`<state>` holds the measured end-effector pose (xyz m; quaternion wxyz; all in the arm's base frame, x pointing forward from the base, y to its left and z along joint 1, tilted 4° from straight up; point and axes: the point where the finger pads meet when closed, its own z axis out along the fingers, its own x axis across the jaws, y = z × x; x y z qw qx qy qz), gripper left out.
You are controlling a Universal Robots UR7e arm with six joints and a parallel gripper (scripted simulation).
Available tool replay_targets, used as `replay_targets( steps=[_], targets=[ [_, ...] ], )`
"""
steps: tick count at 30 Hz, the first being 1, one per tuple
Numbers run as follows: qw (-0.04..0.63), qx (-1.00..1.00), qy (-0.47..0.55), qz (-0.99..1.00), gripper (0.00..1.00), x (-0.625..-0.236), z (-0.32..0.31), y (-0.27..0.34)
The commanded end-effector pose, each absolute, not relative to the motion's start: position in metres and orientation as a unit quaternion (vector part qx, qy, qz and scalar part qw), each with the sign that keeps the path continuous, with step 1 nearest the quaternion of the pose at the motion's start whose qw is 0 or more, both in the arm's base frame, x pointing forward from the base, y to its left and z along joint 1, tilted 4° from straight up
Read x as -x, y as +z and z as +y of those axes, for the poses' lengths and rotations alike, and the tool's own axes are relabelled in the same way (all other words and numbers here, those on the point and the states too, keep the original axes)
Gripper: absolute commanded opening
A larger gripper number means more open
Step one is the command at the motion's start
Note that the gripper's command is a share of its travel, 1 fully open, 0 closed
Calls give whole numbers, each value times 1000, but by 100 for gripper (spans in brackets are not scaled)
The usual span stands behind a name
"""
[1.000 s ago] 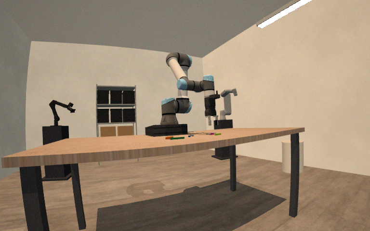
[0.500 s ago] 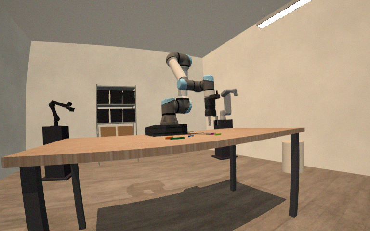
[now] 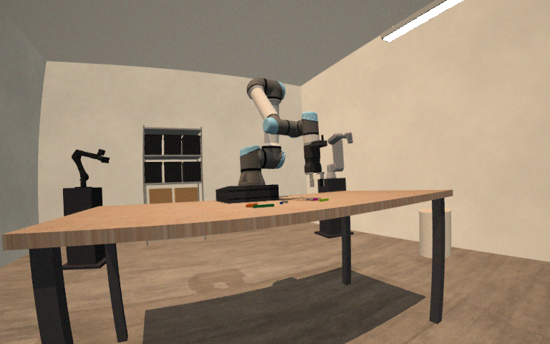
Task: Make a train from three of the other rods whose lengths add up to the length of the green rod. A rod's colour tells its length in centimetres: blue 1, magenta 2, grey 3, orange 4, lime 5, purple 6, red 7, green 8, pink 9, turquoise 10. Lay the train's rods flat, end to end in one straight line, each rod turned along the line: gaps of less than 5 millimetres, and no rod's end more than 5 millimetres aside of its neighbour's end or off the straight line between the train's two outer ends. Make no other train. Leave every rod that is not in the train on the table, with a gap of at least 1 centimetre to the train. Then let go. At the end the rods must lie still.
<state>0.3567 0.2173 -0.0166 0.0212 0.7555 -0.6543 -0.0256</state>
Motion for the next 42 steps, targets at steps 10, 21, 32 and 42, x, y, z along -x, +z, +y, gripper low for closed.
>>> replay_targets(
  steps=[10,21,32,42],
  targets=[
    [21,-756,-25,-654,100,-357,218,-17],
    [21,-756,-25,-654,100,-357,218,-17],
    [20,-755,-24,-655,100,-374,195,-17],
    [20,-755,-23,-655,100,-409,127,-18]
  ],
)
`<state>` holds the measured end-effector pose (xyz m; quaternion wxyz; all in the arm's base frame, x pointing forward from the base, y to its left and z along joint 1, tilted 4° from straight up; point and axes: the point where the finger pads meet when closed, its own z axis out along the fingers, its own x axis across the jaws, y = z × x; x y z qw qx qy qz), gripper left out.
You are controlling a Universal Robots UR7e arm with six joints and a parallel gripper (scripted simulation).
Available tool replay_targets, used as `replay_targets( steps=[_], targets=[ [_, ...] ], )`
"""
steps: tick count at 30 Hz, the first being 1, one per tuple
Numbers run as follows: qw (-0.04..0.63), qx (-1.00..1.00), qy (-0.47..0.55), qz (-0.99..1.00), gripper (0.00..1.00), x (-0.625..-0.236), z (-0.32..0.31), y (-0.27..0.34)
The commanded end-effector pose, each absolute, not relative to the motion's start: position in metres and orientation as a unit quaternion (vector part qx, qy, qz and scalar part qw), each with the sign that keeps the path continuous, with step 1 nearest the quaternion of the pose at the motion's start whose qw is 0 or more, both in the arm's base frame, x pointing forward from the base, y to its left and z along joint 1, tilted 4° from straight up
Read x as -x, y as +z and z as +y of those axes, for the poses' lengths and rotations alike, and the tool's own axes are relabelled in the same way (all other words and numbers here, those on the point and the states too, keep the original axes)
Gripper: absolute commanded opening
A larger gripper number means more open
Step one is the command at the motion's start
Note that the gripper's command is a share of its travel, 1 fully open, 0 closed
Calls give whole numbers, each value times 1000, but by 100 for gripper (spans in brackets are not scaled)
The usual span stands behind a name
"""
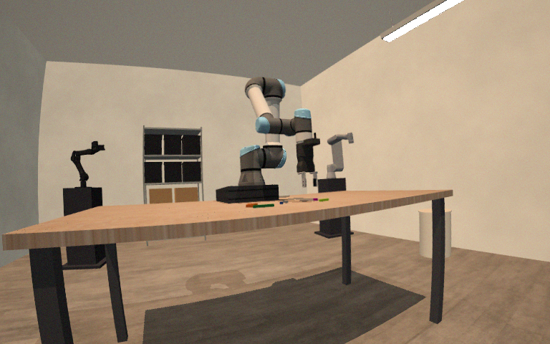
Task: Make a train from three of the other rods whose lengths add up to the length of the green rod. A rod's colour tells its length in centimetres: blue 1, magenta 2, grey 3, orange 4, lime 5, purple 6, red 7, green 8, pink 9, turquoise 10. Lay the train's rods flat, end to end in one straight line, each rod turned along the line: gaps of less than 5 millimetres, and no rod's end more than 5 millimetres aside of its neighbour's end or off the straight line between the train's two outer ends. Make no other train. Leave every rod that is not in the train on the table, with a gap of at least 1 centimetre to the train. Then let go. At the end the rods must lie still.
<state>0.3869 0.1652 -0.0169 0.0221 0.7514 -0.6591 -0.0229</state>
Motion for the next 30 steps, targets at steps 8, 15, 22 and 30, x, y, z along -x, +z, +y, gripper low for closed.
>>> replay_targets(
  steps=[8,15,22,30],
  targets=[
    [20,-755,-23,-655,100,-428,64,-19],
    [21,-755,-23,-655,100,-436,9,-21],
    [21,-755,-24,-655,100,-437,-32,-22],
    [21,-755,-24,-655,100,-436,-56,-22]
  ],
)
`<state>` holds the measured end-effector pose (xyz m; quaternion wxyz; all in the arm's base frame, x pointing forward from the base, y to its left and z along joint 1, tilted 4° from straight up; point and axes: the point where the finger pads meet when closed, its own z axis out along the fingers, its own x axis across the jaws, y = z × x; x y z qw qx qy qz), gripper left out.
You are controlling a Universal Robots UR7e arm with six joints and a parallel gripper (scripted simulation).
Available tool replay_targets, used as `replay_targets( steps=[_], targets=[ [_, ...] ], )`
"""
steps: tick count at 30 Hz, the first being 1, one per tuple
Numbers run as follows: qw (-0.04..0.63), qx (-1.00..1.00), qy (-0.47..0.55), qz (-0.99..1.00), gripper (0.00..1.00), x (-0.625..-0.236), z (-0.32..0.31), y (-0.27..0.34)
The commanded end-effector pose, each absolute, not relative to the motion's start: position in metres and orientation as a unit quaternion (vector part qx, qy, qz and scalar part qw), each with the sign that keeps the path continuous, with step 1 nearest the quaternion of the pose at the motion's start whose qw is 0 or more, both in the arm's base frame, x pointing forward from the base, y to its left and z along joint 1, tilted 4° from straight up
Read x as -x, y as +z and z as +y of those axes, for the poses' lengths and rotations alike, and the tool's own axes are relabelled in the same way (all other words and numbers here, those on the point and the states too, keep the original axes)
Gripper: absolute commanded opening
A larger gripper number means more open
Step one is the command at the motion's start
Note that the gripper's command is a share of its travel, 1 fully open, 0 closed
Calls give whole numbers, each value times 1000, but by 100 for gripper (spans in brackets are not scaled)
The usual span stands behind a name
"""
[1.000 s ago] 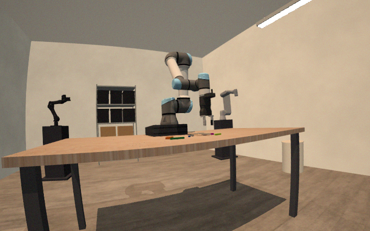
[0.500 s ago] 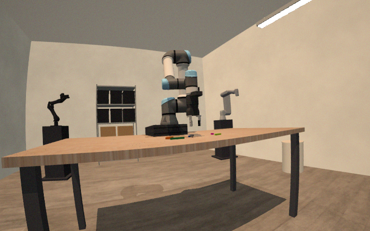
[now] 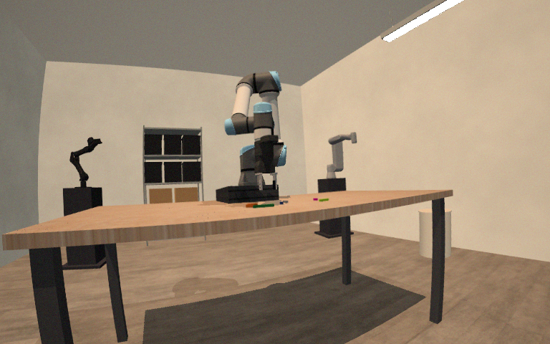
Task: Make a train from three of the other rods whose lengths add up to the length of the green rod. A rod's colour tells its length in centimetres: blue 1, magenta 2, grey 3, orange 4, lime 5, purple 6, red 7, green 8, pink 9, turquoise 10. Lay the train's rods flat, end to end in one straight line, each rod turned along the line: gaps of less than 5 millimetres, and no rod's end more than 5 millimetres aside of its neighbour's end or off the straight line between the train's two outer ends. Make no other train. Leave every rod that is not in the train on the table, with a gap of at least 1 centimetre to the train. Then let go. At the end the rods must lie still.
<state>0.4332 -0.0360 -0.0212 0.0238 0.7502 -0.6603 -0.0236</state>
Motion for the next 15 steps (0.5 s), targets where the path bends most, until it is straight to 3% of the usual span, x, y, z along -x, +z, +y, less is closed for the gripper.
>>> replay_targets(
  steps=[1,15],
  targets=[
    [21,-755,-24,-655,100,-436,-56,-22],
    [22,-756,-25,-654,100,-435,-55,-22]
  ],
)
